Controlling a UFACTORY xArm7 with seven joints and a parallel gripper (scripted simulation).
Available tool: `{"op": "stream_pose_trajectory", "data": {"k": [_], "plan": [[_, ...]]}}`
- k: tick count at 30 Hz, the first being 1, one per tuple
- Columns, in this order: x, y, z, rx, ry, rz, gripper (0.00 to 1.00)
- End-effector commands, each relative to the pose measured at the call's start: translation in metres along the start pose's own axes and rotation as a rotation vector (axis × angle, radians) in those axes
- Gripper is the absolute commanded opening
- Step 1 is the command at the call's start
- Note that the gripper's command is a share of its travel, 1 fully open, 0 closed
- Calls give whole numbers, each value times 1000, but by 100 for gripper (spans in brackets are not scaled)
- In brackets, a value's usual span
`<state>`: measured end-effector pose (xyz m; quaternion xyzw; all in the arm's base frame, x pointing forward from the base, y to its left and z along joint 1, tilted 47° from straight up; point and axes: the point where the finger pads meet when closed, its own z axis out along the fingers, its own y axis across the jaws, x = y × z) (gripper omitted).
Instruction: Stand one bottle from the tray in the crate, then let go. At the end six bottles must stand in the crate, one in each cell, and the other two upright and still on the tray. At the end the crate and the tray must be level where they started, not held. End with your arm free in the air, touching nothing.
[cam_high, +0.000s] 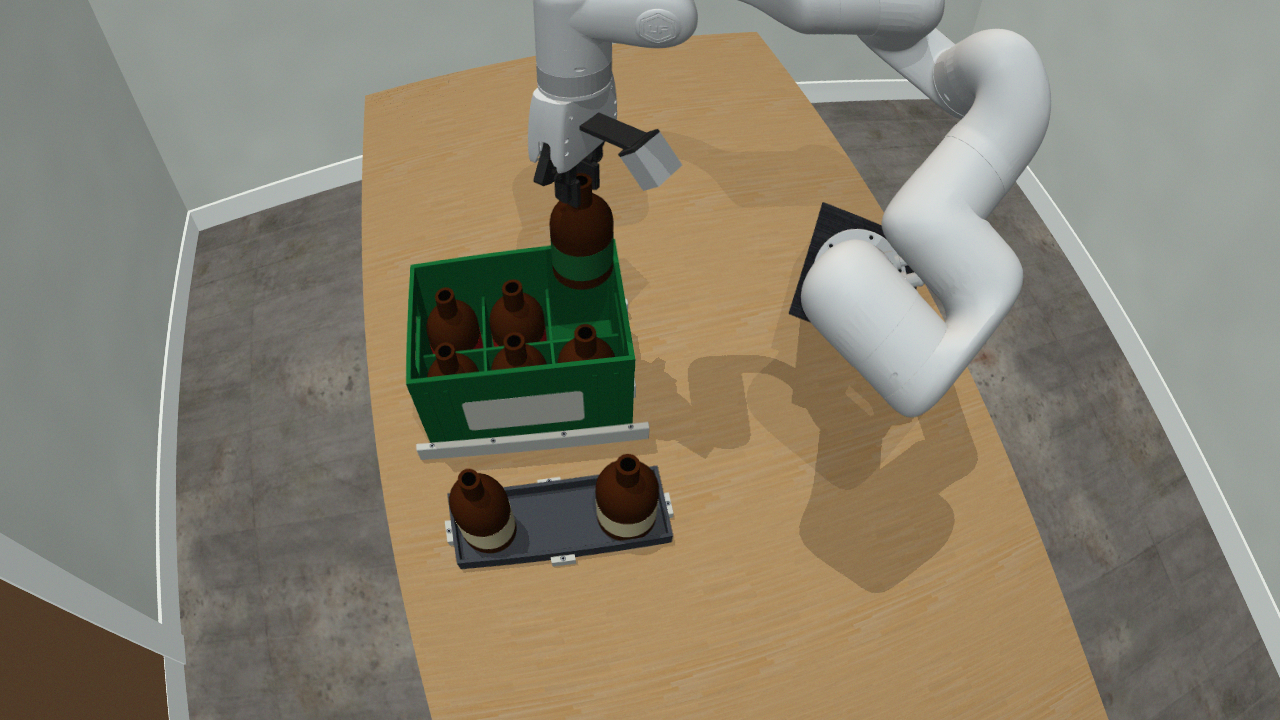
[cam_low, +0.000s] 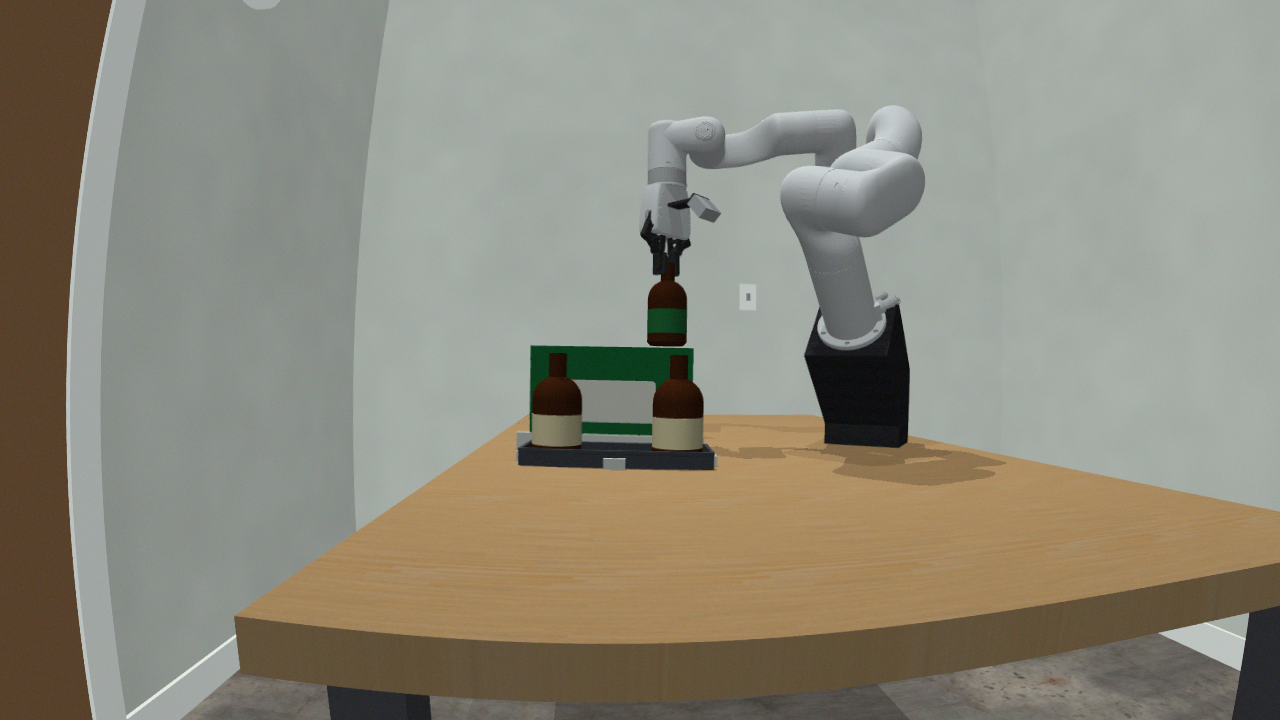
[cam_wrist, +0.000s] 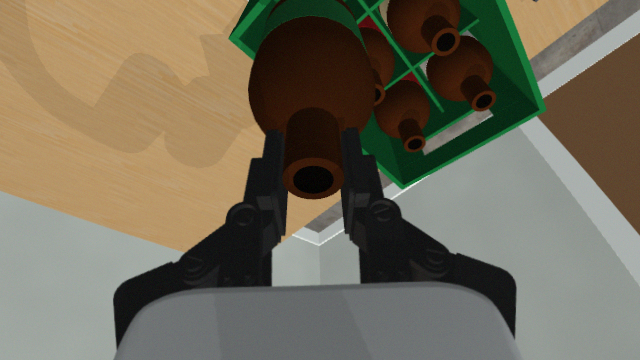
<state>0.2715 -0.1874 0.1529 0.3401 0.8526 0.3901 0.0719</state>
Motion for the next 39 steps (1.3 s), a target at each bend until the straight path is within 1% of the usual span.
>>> {"op": "stream_pose_trajectory", "data": {"k": [1, 11, 39], "plan": [[-1, 0, 0, 0, -4, 1, 0], [-1, 0, 5, 0, -4, 1, 0], [-1, -1, 33, 0, -4, 1, 0]]}}
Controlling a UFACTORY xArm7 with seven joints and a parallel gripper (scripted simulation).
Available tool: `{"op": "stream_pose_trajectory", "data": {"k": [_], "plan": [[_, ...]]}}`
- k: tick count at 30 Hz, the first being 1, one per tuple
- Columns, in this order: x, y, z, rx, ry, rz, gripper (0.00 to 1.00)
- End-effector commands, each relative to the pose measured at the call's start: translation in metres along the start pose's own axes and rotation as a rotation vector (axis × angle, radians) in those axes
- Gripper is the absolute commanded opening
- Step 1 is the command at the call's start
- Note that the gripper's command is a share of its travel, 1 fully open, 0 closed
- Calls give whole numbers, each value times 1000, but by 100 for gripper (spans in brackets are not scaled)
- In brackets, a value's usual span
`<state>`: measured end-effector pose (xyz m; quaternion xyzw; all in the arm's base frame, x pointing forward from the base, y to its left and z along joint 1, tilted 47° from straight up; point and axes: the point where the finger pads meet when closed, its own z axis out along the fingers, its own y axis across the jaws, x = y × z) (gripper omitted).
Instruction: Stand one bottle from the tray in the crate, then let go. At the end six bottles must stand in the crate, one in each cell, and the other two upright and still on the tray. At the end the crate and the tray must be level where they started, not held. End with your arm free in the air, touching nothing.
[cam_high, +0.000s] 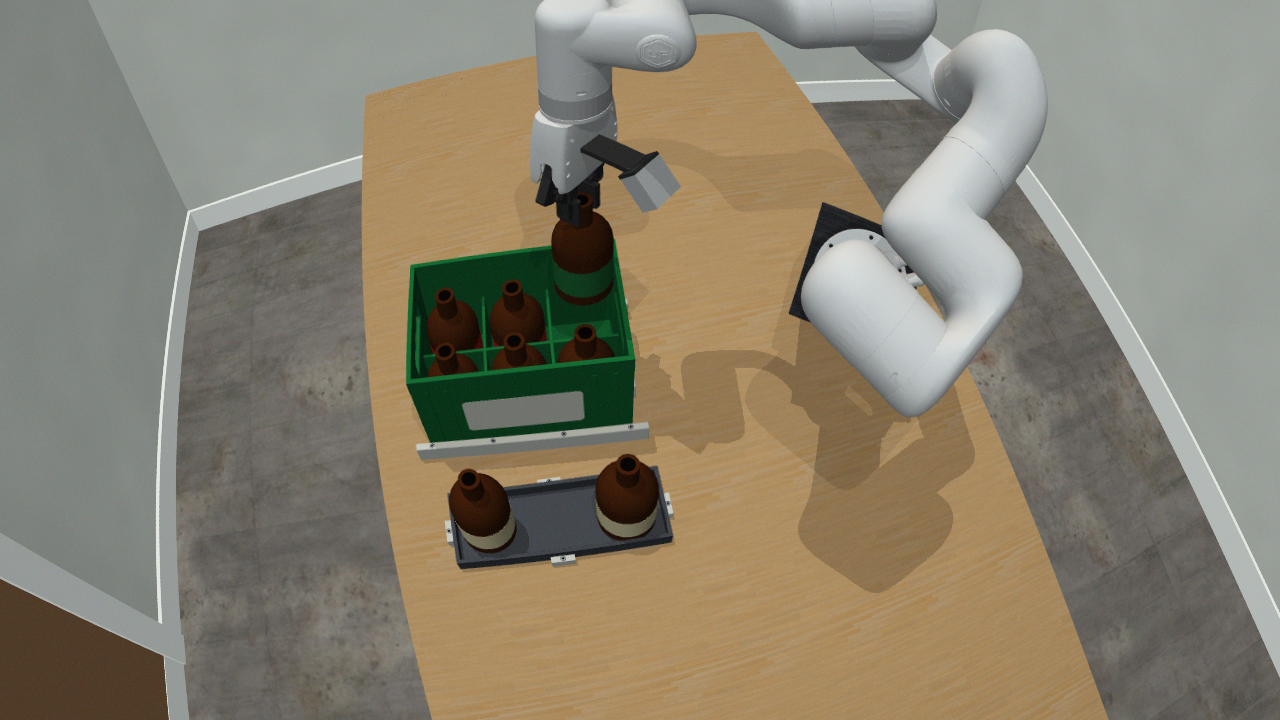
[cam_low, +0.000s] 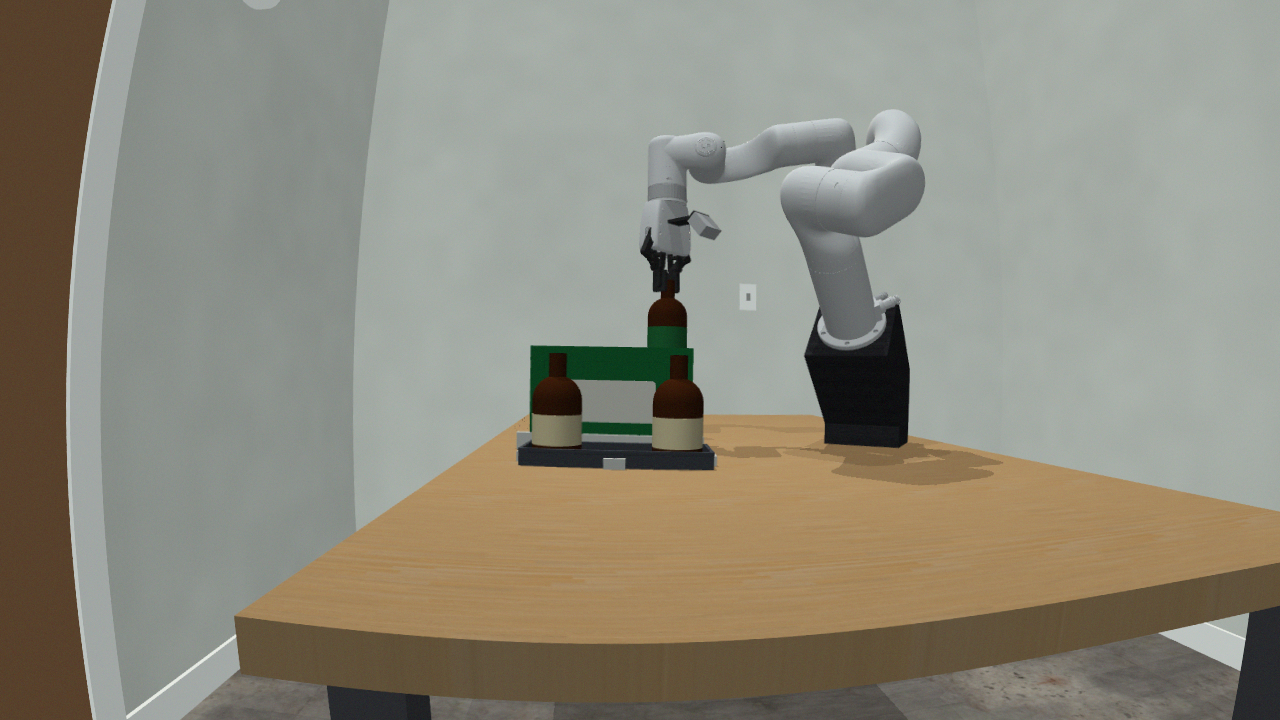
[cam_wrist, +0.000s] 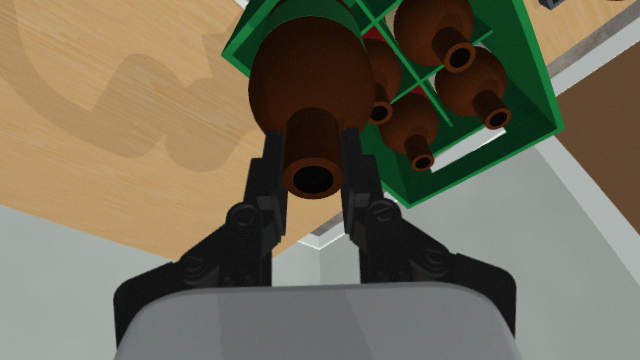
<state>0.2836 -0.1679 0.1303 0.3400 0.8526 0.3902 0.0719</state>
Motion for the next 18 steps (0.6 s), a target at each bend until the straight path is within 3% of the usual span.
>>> {"op": "stream_pose_trajectory", "data": {"k": [1, 18], "plan": [[-1, 0, 1, 0, -4, 1, 0], [-1, 0, 5, 0, -4, 1, 0]]}}
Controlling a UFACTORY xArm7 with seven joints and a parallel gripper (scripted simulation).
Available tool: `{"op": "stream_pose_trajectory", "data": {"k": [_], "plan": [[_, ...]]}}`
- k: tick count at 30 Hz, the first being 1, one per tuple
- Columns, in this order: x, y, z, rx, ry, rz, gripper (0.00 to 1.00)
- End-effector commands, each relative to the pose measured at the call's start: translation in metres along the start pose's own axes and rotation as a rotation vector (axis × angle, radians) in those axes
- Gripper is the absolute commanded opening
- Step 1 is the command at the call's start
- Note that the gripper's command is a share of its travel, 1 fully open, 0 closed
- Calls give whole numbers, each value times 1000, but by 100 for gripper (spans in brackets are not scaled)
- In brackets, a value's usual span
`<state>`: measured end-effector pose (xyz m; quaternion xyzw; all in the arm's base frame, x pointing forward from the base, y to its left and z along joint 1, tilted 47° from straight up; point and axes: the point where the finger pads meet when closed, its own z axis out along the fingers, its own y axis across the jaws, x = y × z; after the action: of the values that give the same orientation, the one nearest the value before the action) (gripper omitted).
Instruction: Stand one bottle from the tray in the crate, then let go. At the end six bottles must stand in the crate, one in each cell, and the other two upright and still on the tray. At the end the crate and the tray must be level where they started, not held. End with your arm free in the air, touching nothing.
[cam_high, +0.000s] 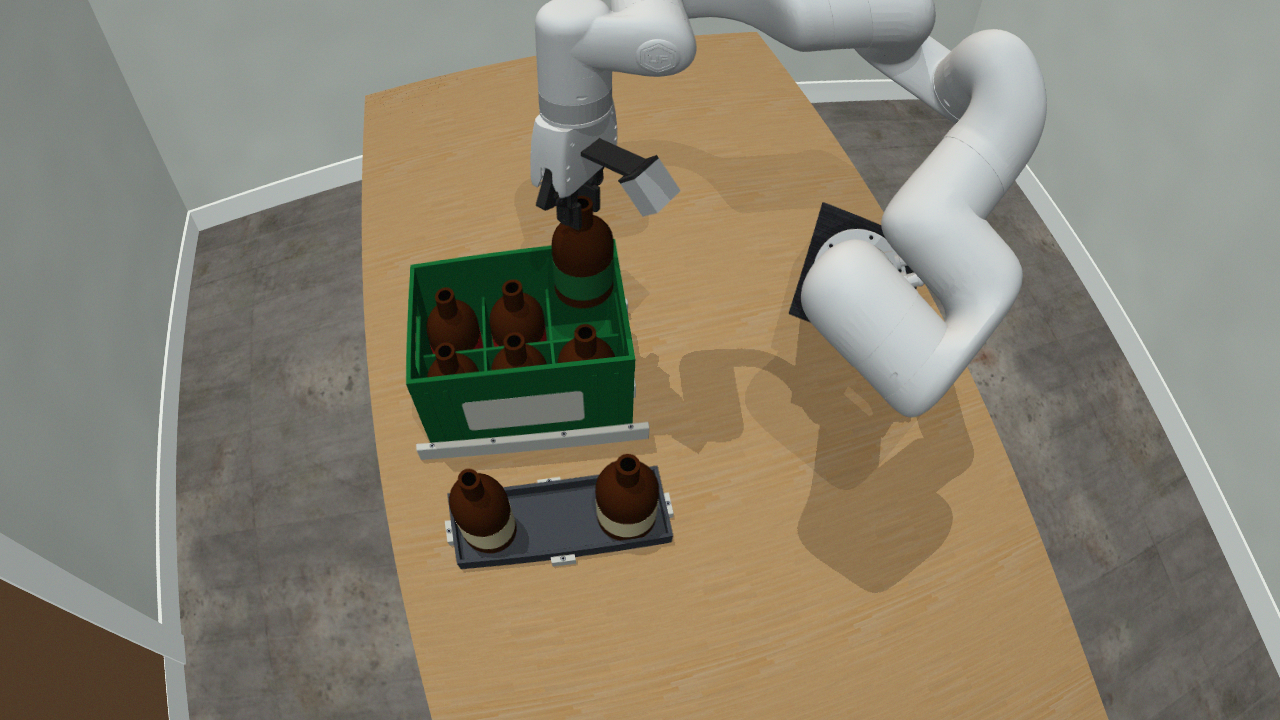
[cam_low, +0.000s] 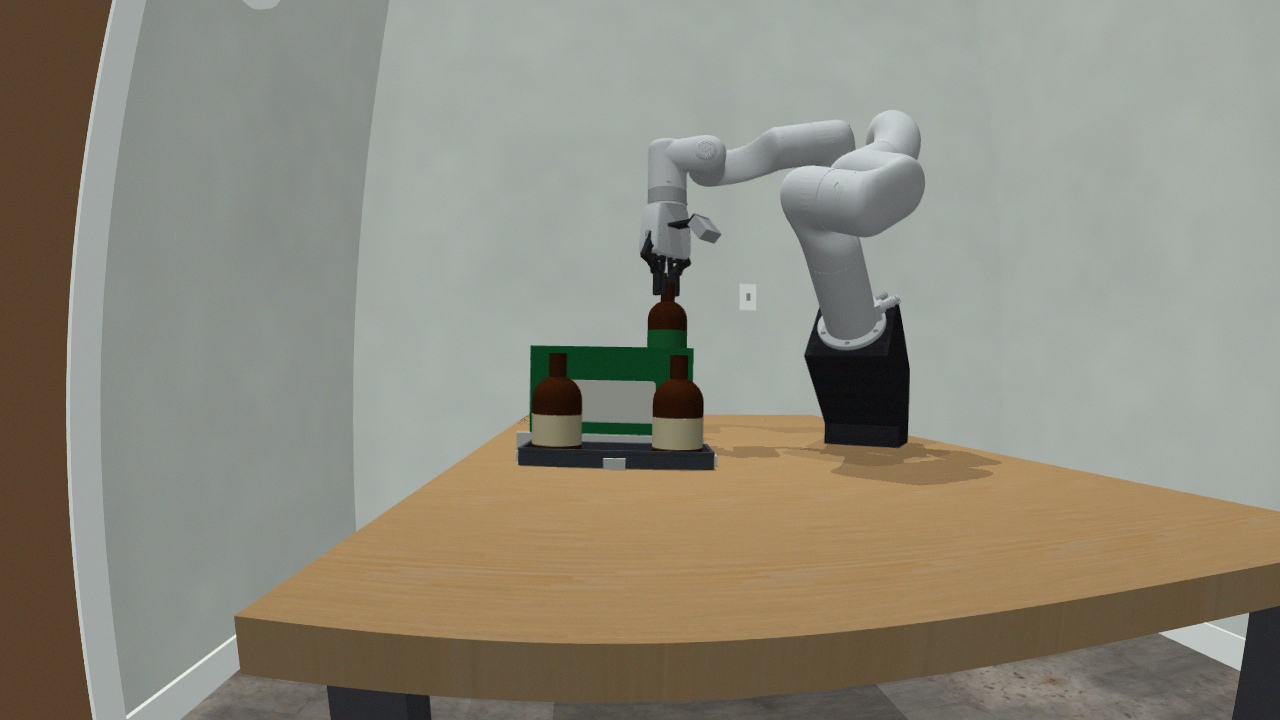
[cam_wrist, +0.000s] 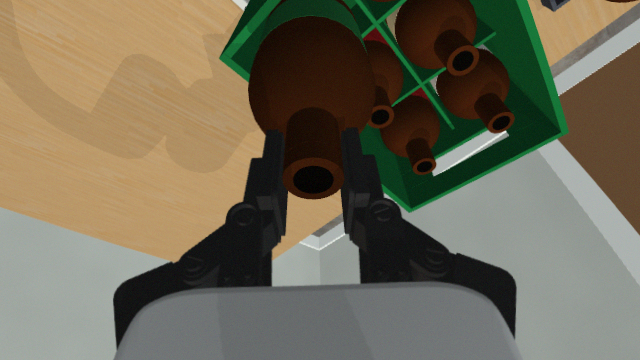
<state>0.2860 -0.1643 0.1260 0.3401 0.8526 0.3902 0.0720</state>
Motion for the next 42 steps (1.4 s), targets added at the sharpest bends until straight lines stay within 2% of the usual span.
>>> {"op": "stream_pose_trajectory", "data": {"k": [1, 23, 42], "plan": [[-1, 0, -1, 0, -4, 1, 0], [-1, 0, 0, 0, -4, 1, 0], [-1, 0, 16, 0, -4, 1, 0]]}}
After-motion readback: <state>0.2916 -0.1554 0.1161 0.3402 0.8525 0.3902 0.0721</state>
